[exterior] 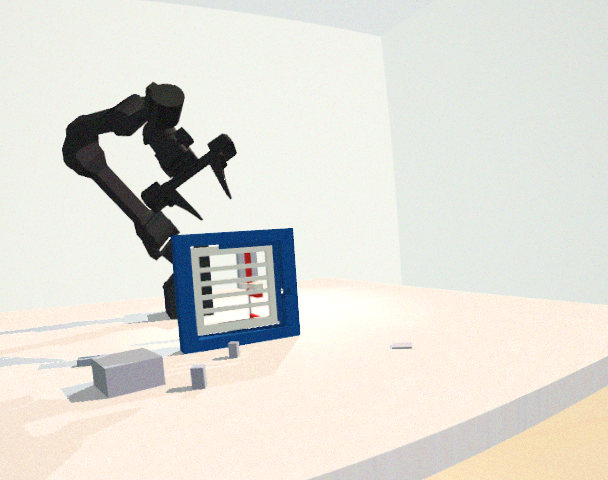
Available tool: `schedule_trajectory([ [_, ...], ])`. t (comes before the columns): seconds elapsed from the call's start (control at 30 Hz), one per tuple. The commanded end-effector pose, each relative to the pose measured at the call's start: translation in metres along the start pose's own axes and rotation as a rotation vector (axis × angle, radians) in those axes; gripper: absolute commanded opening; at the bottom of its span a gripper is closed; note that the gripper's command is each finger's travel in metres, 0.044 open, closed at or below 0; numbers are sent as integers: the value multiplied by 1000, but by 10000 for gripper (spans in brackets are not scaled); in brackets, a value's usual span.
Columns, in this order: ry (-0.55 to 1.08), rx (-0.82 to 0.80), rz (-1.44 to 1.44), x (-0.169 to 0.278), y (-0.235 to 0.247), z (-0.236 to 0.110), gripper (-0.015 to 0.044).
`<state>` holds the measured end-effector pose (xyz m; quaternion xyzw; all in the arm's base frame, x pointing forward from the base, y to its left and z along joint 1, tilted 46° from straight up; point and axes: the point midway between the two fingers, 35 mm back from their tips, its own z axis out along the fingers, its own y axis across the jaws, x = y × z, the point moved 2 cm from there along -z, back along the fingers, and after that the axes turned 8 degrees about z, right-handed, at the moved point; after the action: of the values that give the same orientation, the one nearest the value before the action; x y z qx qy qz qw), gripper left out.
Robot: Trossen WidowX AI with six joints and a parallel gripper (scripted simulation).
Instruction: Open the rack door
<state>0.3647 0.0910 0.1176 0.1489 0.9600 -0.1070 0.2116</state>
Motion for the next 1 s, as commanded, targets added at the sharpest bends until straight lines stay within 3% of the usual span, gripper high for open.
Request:
schedule_trajectory([
  [0.0, 56, 81, -37, 11, 6, 10, 293],
  [0.97, 248, 569, -358, 79, 41, 45, 293],
])
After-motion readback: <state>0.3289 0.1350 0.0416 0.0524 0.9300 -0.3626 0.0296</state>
